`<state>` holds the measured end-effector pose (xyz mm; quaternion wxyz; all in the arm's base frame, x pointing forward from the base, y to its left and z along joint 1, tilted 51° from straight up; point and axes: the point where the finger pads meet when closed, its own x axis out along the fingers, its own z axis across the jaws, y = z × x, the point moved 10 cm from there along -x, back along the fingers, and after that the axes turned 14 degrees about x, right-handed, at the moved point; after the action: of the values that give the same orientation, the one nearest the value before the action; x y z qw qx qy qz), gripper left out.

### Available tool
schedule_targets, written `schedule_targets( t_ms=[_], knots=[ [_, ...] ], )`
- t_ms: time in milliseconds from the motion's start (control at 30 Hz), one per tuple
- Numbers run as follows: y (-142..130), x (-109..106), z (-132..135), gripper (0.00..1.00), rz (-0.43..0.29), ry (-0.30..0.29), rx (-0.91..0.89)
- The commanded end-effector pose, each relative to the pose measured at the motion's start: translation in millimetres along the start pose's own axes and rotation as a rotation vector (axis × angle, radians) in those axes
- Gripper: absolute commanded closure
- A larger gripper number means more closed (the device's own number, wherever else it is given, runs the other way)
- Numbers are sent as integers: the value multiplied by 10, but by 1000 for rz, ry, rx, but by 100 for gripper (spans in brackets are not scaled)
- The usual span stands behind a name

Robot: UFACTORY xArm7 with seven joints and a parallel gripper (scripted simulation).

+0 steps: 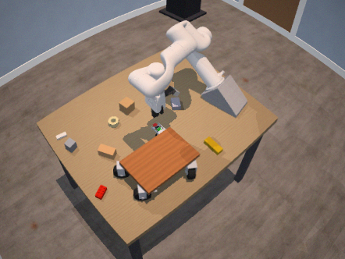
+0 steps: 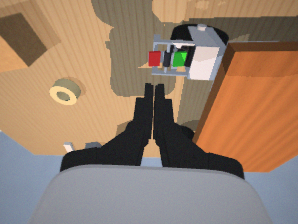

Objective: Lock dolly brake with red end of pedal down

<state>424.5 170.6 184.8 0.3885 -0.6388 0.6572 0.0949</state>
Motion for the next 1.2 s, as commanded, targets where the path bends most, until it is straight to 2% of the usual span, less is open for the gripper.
schedule_targets(
  t_ms=[0, 900, 1167],
  knots=[
    [-2, 14, 1, 100, -3, -2, -1],
    [-3, 523, 5, 100, -3, -2, -1],
    [-4, 603, 5, 100, -3, -2, -1]
  ],
)
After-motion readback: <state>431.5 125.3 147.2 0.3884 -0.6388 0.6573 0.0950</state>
